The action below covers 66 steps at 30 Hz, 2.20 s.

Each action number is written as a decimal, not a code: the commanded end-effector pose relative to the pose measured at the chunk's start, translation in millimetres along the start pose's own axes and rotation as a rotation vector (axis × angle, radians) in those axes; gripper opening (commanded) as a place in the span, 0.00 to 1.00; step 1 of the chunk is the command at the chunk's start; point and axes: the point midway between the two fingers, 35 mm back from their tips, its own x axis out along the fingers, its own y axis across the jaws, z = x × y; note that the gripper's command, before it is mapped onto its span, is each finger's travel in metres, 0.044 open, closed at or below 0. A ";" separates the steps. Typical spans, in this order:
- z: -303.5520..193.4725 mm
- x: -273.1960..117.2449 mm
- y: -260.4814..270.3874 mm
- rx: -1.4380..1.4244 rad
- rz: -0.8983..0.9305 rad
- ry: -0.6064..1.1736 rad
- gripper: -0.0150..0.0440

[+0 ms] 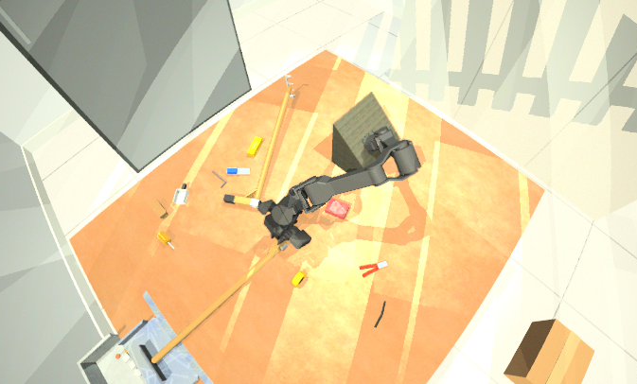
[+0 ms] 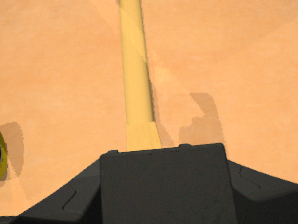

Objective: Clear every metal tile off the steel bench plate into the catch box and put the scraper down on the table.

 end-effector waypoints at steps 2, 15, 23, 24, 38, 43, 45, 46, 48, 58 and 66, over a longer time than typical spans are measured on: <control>1.6 -10.0 2.4 -0.009 0.004 -0.019 0.25; -13.0 -22.2 2.7 -0.008 0.003 -0.020 0.25; -22.4 -29.6 3.3 -0.007 0.003 -0.020 0.25; -23.6 -30.6 3.4 -0.007 0.003 -0.020 0.25; -40.8 -43.4 4.6 -0.006 0.002 -0.021 0.25; -47.1 -47.9 5.0 -0.006 0.002 -0.022 0.25; -49.7 -49.7 5.3 -0.006 0.002 -0.022 0.25; -51.0 -50.6 5.4 -0.006 0.002 -0.022 0.25; -53.6 -52.4 5.6 -0.006 0.002 -0.022 0.25; -66.8 -61.2 6.7 -0.005 0.001 -0.023 0.25; -77.6 -68.2 7.7 -0.004 0.001 -0.023 0.25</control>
